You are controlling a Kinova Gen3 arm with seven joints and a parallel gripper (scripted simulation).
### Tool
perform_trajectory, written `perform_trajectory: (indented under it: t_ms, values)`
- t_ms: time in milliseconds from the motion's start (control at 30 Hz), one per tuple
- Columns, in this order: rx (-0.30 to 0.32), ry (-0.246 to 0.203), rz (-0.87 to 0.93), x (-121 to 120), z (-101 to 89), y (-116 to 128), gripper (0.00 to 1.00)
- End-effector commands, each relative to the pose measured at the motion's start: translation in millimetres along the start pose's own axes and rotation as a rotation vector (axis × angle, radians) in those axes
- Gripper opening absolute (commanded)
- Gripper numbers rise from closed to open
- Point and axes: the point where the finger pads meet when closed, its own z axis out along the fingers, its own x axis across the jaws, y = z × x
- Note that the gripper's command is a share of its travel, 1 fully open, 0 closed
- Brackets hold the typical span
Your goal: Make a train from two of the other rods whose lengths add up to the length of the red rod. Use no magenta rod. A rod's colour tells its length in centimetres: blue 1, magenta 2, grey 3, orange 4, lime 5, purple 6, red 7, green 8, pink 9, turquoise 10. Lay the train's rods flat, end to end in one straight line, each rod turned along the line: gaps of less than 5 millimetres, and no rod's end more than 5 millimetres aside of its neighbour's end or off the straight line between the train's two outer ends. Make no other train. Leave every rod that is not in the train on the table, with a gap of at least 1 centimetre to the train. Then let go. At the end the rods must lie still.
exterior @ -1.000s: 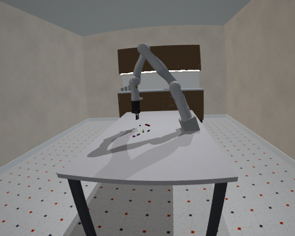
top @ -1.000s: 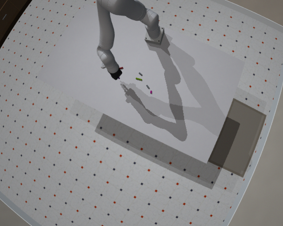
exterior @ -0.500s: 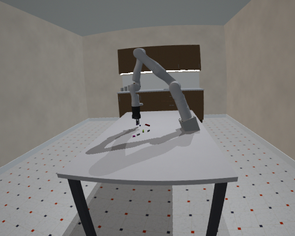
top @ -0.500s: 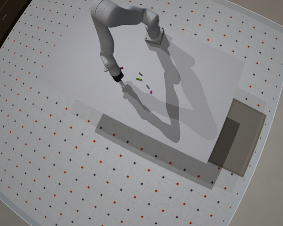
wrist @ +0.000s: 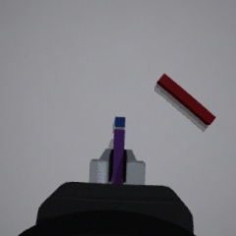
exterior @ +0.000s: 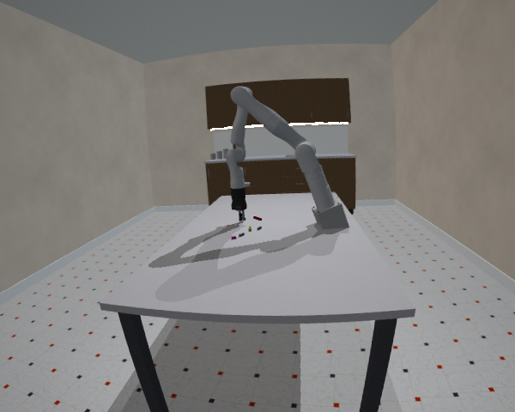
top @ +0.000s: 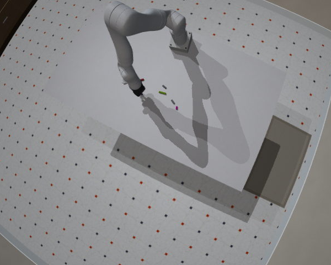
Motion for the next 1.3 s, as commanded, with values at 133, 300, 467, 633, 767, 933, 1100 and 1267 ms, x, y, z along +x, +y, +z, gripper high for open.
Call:
perform_trajectory:
  t_ms: [133,300,467,633,767,933,1100,1267]
  values:
    - [0.000,-0.001,0.000,-0.4,-0.3,-0.2,0.24]
    - [0.000,-0.001,0.000,-0.4,-0.3,-0.2,0.24]
    - [0.000,-0.001,0.000,-0.4,-0.3,-0.2,0.24]
    - [0.000,-0.001,0.000,-0.4,-0.3,-0.2,0.24]
    - [0.000,-0.001,0.000,-0.4,-0.3,-0.2,0.24]
    - [0.000,-0.001,0.000,-0.4,-0.3,-0.2,0.24]
    - [0.000,-0.001,0.000,-0.4,0.9,-0.2,0.24]
    - [0.000,-0.001,0.000,-0.4,4.7,-0.2,0.24]
